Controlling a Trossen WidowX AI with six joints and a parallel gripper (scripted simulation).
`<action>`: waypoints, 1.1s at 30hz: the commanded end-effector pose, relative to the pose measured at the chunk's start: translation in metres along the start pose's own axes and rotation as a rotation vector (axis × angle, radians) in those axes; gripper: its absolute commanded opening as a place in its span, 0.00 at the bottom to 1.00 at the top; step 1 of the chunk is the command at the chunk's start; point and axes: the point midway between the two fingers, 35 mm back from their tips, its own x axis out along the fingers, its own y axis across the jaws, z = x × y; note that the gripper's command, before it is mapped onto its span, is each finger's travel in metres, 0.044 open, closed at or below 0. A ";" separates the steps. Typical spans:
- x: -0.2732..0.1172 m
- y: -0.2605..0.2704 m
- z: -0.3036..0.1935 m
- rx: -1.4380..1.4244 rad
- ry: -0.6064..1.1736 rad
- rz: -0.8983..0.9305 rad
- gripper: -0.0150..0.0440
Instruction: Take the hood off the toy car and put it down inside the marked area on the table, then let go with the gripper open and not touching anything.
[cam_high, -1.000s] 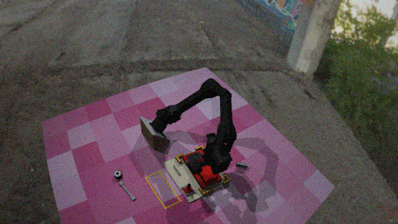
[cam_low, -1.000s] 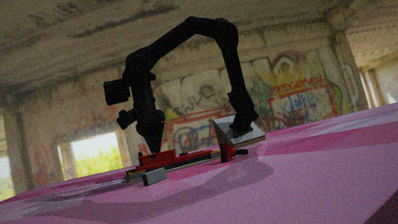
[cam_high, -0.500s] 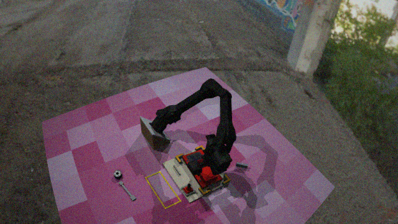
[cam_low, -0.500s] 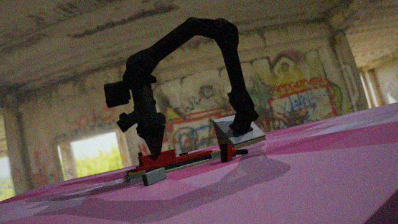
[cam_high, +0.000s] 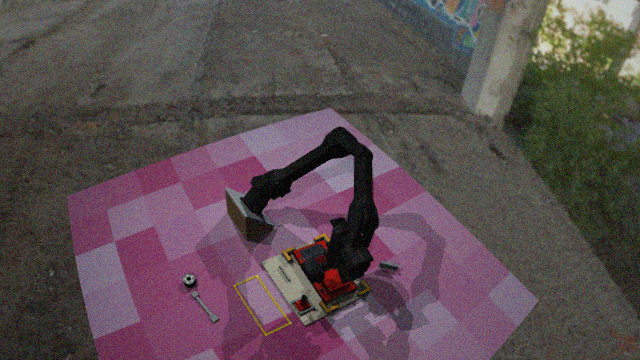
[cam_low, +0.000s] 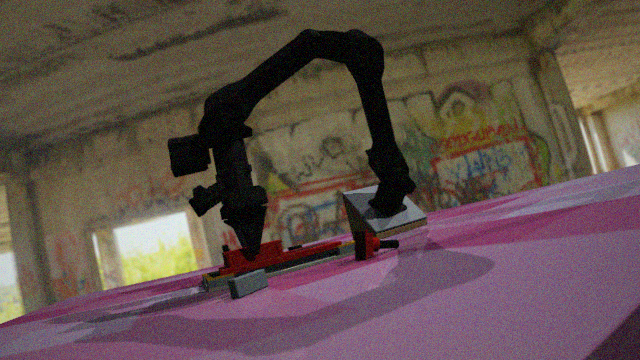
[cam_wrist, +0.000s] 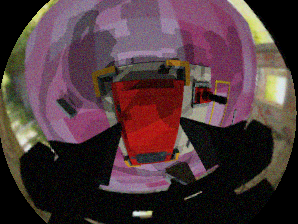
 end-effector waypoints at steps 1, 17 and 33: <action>0.000 0.000 0.000 0.000 0.000 0.000 0.96; -0.001 0.000 0.000 0.000 0.000 0.000 0.58; -0.011 0.000 0.000 0.001 0.000 -0.001 0.25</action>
